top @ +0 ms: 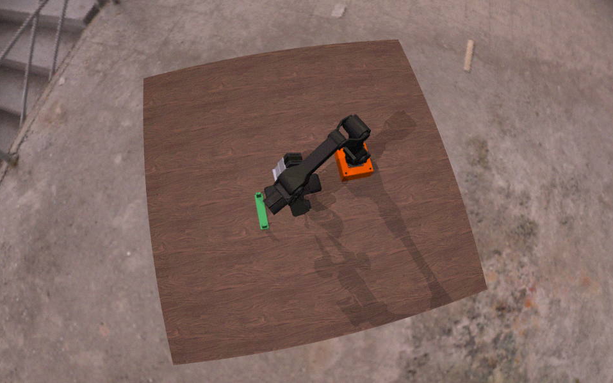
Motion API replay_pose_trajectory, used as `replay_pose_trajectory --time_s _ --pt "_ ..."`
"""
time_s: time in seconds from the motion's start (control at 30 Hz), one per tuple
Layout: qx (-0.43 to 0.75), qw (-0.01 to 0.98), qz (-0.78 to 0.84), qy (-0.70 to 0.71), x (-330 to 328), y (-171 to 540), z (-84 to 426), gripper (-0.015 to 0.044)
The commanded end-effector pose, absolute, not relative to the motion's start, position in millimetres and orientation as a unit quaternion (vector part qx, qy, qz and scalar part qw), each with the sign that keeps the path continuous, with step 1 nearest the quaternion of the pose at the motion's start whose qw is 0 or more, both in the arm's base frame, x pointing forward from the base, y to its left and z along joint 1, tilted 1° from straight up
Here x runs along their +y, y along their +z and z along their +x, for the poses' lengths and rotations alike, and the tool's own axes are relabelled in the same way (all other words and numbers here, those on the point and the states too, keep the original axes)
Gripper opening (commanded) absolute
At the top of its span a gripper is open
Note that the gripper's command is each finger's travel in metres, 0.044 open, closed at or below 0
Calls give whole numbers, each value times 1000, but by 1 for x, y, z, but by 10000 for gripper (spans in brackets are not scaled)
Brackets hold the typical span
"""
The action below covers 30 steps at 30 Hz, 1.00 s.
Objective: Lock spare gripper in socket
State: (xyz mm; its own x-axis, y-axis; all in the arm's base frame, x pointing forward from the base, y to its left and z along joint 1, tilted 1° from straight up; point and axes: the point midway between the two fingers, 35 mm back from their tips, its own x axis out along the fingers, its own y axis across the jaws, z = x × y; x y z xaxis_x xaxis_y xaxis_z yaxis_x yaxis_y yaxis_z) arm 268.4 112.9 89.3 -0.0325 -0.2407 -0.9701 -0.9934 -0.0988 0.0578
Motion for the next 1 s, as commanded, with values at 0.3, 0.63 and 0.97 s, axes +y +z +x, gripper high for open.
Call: replay_pose_trajectory --time_s 0.3,0.63,0.97 --pt "541 393 -573 474 121 102 267 305" --pt "541 393 -573 474 121 102 267 440" --pt "541 393 -573 474 121 102 267 440"
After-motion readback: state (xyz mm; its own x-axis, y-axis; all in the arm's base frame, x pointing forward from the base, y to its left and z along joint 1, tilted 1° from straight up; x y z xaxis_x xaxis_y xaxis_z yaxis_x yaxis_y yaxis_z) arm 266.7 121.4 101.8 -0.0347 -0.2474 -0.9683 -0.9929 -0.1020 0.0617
